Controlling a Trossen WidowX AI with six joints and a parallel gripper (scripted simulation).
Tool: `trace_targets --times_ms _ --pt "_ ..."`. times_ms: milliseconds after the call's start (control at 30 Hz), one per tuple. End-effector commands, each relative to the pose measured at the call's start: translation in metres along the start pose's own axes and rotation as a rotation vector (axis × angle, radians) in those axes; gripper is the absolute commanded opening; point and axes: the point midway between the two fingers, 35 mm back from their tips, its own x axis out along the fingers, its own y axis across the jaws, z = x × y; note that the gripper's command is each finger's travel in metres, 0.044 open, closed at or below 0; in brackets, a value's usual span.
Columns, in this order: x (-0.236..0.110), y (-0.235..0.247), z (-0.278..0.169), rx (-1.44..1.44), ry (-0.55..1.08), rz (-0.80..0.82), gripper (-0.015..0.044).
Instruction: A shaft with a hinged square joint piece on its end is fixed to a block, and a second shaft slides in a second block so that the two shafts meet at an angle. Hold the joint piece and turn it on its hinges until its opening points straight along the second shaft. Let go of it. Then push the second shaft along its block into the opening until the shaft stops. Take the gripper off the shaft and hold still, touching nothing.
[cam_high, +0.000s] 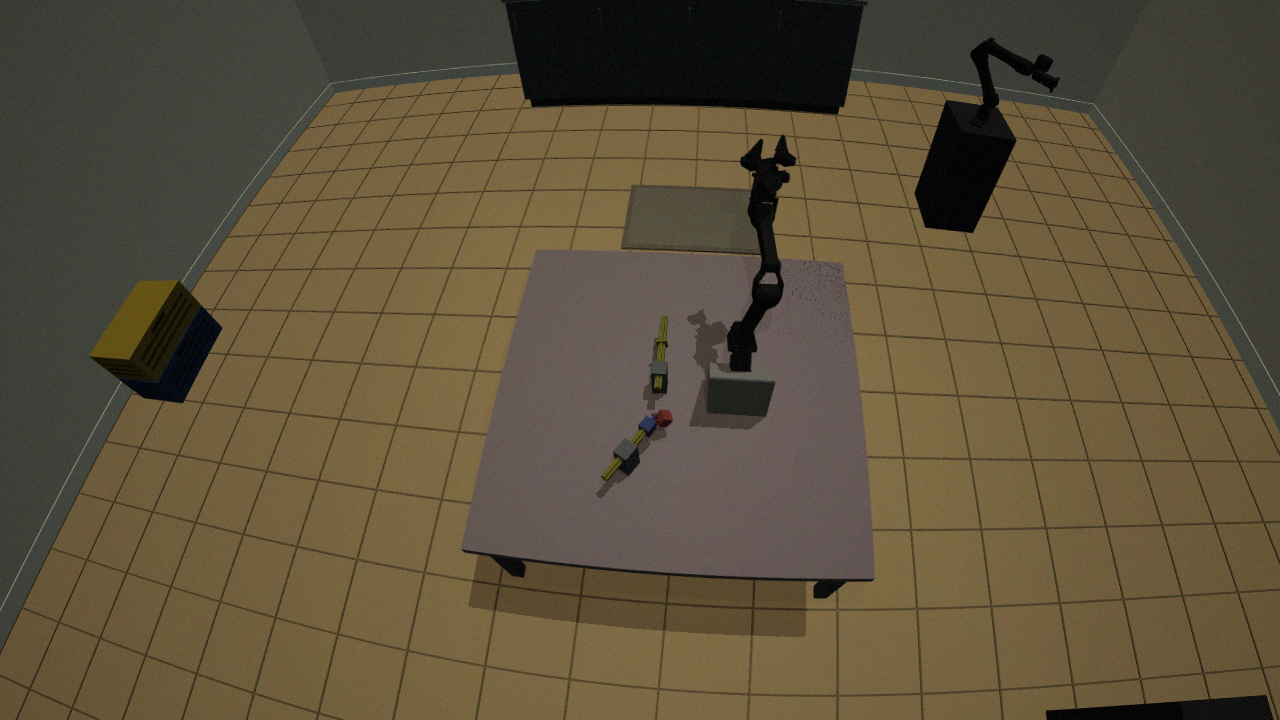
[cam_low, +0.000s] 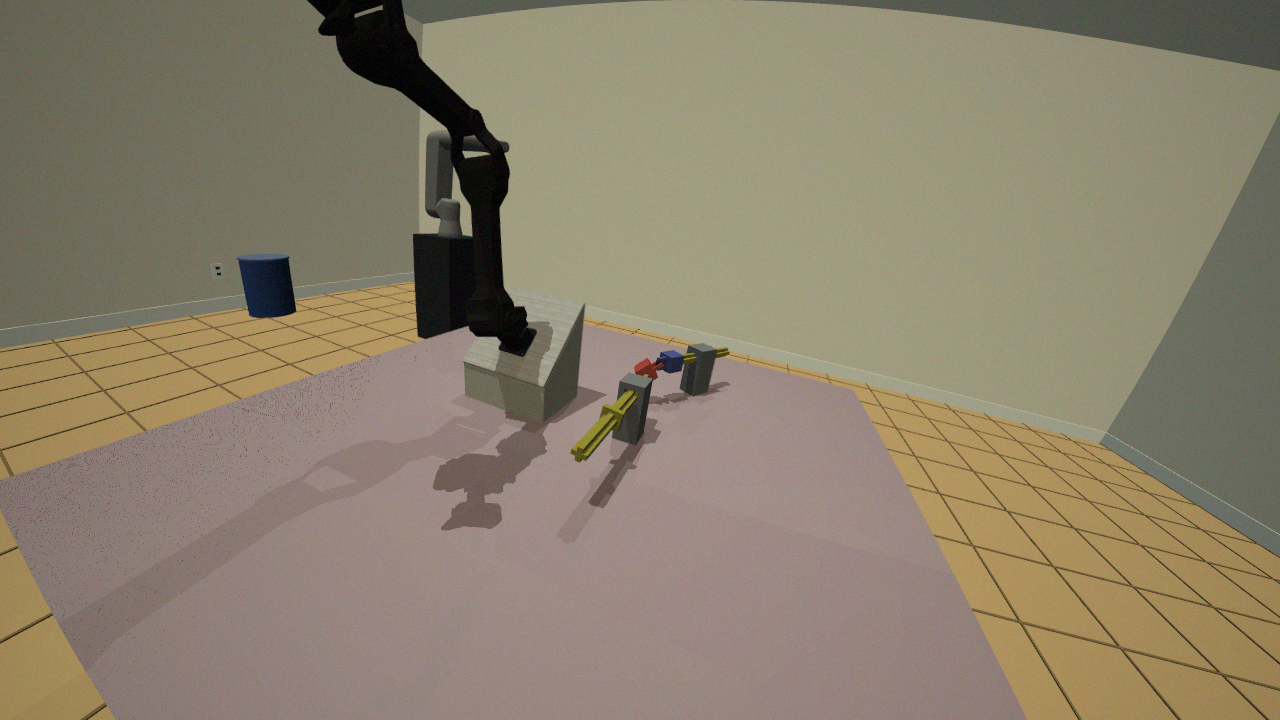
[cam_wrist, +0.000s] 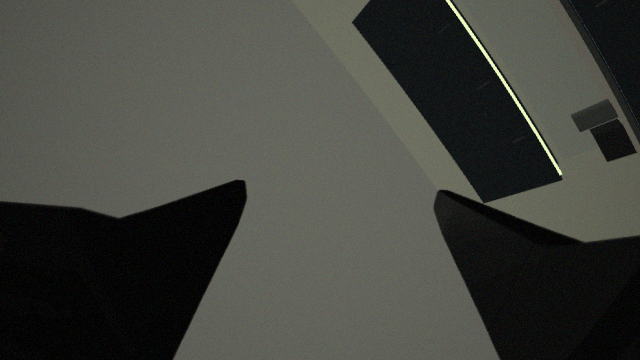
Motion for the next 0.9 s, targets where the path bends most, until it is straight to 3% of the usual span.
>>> trace_targets --times_ms 0,467,867 --pt "0.007 -0.043 0.022 0.0 -0.038 -0.112 0.044" --pt "-0.004 -0.173 0.058 0.044 -0.089 -0.48 0.044" --pt "-0.034 -0.261 0.058 0.035 -0.073 -0.709 0.044"
